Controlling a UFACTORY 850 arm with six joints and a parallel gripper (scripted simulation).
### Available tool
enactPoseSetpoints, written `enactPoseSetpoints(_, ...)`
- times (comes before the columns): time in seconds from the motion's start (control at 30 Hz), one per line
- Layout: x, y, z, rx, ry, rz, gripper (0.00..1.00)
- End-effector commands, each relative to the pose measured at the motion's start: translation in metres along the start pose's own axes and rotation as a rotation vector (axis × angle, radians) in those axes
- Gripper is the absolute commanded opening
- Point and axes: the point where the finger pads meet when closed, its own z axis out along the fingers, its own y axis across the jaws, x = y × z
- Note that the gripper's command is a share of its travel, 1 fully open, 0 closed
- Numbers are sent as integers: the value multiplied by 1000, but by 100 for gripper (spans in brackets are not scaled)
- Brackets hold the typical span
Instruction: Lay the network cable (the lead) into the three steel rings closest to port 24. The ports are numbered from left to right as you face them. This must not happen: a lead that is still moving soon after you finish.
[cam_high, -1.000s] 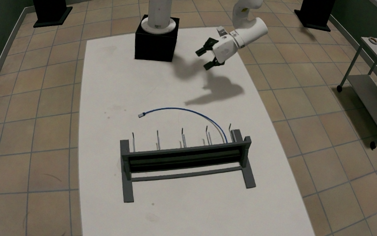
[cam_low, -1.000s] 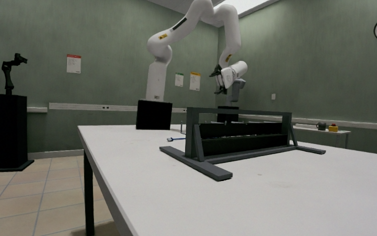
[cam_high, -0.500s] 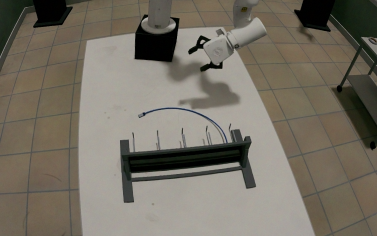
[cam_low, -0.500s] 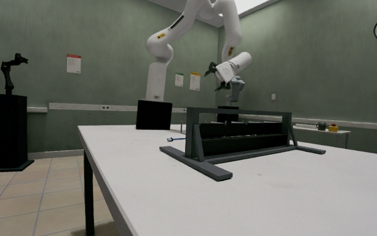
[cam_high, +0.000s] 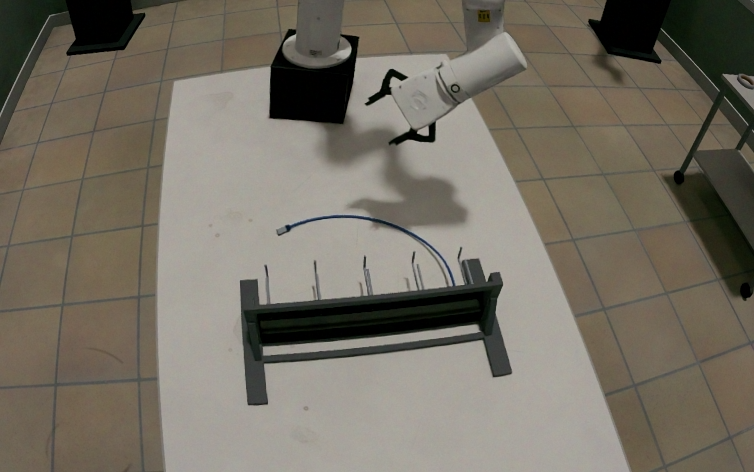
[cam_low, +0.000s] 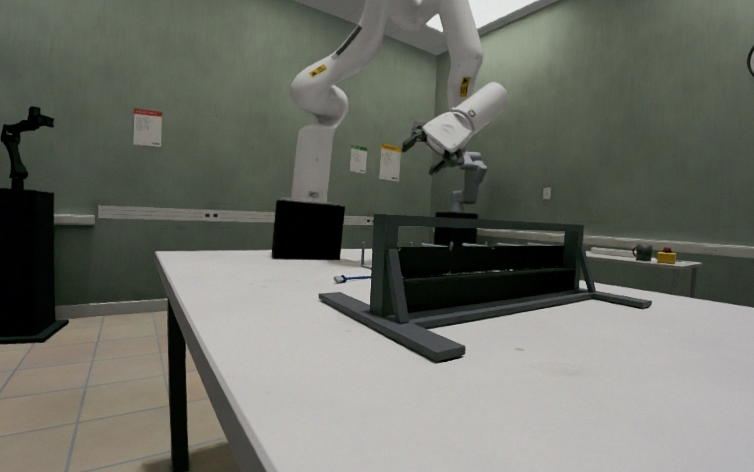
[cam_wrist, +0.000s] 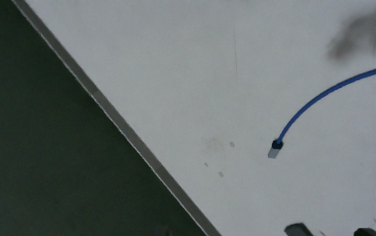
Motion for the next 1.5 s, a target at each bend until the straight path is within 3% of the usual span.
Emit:
enactPoseSetpoints(0.0,-10,-3,3,-9,67,154,100)
enactPoseSetpoints(0.17,-19,-6,6,-10,128,290,100)
enactPoseSetpoints(0.23,-19,-6,6,-10,128,290,100)
enactPoseSetpoints(0.27,-24,-7,7,-8,163,370,100)
enactPoseSetpoints(0.73,-52,-13,12,11,322,740,100)
enactPoseSetpoints(0.8,-52,-13,12,11,322,740,100)
enactPoseSetpoints(0.83,-59,-15,13,18,355,819,100)
enactPoseSetpoints(1.3,-93,-22,17,63,510,1190,100)
enactPoseSetpoints(1.37,-93,-22,17,63,510,1190,100)
enactPoseSetpoints(1.4,-101,-24,18,76,543,1269,100)
enactPoseSetpoints(1.47,-105,-25,18,83,561,1312,100)
